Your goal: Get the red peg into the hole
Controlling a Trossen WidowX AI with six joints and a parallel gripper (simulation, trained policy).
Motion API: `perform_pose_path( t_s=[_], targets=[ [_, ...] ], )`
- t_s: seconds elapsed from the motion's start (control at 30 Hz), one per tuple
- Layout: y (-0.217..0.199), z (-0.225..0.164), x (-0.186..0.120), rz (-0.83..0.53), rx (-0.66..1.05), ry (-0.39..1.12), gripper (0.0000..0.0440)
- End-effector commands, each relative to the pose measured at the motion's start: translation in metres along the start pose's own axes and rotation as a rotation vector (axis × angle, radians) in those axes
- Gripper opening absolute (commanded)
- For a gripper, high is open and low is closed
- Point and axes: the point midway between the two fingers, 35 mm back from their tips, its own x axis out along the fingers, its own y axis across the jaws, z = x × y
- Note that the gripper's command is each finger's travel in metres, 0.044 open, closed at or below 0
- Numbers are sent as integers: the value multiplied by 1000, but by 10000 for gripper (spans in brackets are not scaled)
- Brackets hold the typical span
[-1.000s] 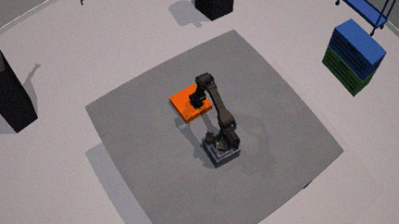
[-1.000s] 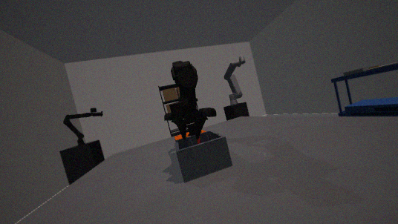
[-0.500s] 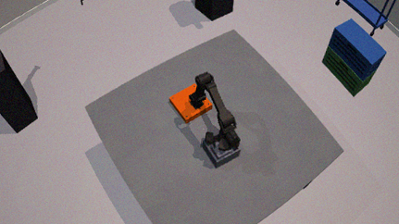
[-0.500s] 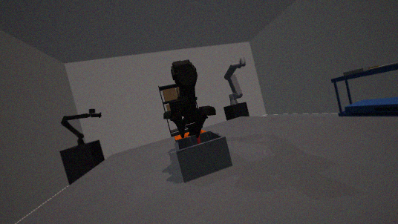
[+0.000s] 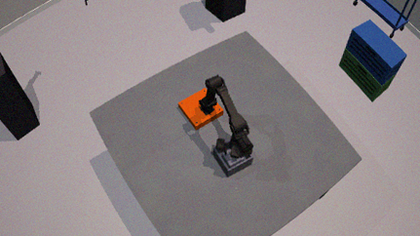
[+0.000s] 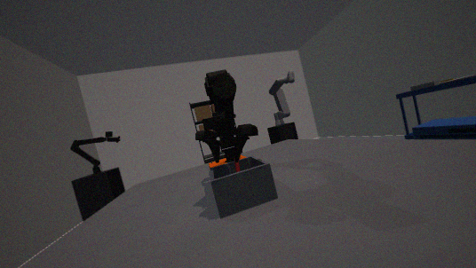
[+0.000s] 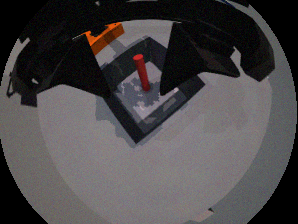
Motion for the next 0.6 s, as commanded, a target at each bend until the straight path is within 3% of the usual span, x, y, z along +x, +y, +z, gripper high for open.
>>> perform_pose_path(
  t_s=[0.0, 0.57],
  targets=[
    [-1, 0, -2, -5, -8, -5, 310],
    [1, 0, -10, -5, -17, -24, 349]
  ],
)
